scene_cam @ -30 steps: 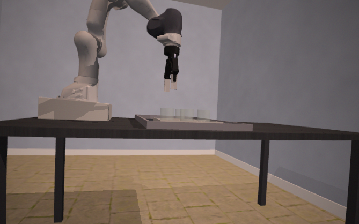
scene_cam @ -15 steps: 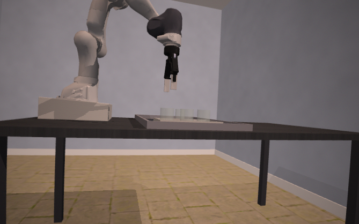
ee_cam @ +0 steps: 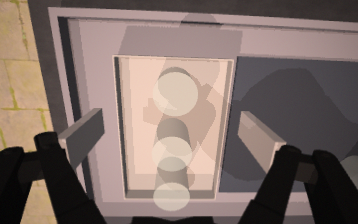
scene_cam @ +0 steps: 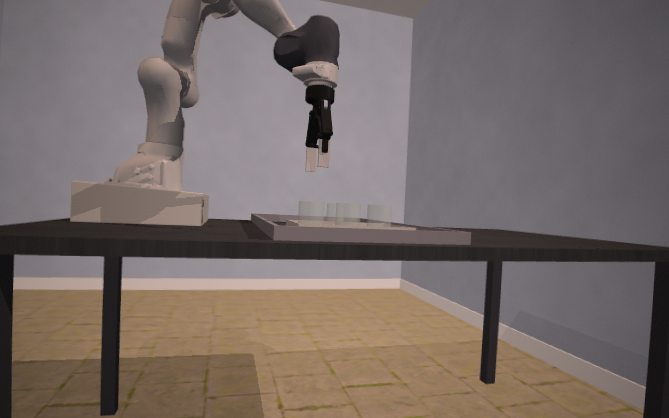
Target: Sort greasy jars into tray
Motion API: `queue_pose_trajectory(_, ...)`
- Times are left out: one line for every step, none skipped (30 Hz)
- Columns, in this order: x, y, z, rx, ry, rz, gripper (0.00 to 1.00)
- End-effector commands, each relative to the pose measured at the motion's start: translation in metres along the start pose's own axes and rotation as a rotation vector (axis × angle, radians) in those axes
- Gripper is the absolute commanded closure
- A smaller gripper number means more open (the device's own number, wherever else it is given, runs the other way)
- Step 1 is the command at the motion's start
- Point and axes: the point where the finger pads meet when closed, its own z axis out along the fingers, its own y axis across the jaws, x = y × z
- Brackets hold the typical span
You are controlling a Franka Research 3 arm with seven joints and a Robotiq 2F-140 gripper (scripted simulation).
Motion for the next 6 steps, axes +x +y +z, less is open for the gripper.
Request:
queue_pose_trajectory(0.0004, 0.0002, -0.0008, 0.0, 0.002, 0.004, 0.0)
queue_pose_trajectory(0.0004, 0.0002, -0.0008, 0.0, 0.002, 0.004, 0.0)
queue_pose_trajectory(0.0004, 0.0002, -0.0008, 0.0, 0.002, 0.004, 0.0)
queue_pose_trajectory(0.0004, 0.0002, -0.0008, 0.0, 0.002, 0.004, 0.0)
queue_pose_trajectory(0.0004, 0.0002, -0.0008, 0.0, 0.002, 0.004, 0.0)
queue_pose_trajectory(0.0004, 0.0002, -0.0008, 0.0, 0.002, 0.004, 0.0)
